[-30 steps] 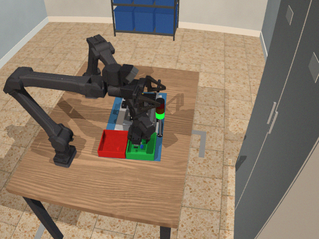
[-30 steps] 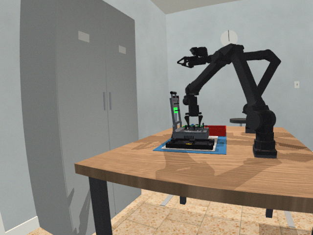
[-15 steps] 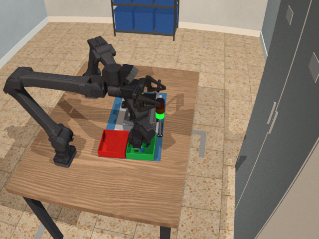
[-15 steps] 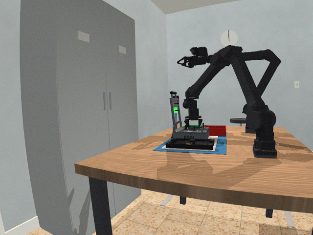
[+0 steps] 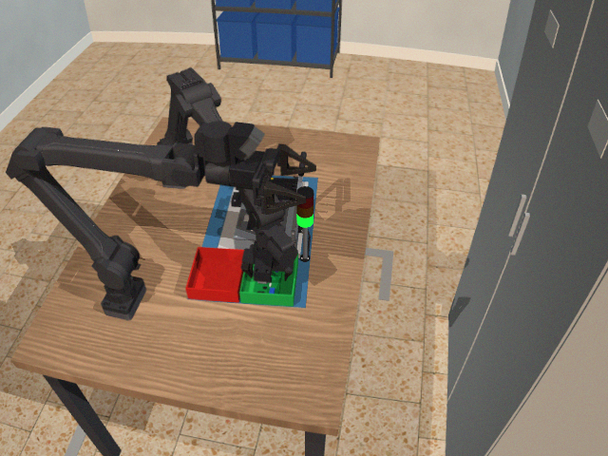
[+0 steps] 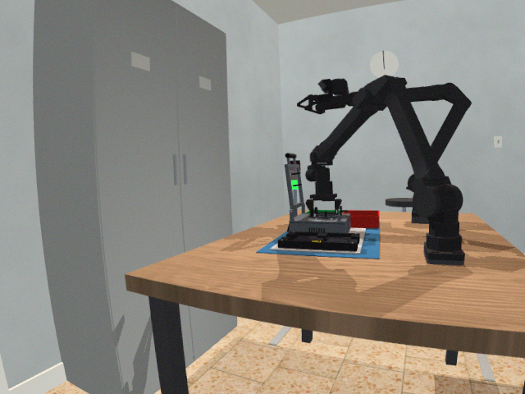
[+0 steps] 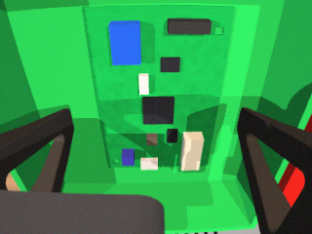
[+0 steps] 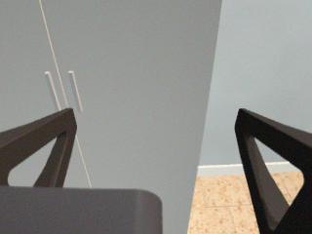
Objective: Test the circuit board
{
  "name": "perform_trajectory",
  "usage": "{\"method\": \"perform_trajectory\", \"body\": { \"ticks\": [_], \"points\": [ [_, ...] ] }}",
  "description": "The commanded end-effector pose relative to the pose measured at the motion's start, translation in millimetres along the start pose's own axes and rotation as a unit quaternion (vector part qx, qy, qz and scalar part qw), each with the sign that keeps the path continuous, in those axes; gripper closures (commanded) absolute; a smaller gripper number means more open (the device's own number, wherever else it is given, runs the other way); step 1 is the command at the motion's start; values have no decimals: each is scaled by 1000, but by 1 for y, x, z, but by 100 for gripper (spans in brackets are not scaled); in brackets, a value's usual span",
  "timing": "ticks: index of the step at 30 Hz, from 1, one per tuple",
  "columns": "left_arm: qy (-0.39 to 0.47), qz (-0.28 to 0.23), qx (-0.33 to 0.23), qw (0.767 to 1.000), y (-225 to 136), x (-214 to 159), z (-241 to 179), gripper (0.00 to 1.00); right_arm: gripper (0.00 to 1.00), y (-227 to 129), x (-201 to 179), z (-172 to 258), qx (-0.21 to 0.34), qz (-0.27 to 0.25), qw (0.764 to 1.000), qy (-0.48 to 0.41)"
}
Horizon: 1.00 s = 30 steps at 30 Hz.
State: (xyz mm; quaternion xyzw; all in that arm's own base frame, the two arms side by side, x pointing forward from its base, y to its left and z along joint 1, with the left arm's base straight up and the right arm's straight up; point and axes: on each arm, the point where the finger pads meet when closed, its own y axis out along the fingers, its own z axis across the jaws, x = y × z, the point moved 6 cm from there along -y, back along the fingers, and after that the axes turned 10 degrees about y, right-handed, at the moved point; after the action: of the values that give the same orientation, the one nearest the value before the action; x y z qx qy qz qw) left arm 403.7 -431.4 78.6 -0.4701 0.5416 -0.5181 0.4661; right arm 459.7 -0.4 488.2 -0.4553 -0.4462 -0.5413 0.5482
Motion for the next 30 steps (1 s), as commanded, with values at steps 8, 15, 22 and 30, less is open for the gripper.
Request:
{"method": "perform_trajectory", "body": {
  "ticks": [8,15,22,30],
  "points": [
    [-3,-33,42,999,-61,15,8,2,0,-2,9,1,2,-13,1000,-7],
    [-2,-35,43,998,-72,15,5,2,0,-2,9,1,2,-13,1000,-7],
    [-1,-35,43,998,-84,14,3,0,0,-2,9,1,2,-13,1000,-7],
    [-2,-25,32,999,-105,7,6,0,0,-2,9,1,2,-13,1000,-7]
  ]
}}
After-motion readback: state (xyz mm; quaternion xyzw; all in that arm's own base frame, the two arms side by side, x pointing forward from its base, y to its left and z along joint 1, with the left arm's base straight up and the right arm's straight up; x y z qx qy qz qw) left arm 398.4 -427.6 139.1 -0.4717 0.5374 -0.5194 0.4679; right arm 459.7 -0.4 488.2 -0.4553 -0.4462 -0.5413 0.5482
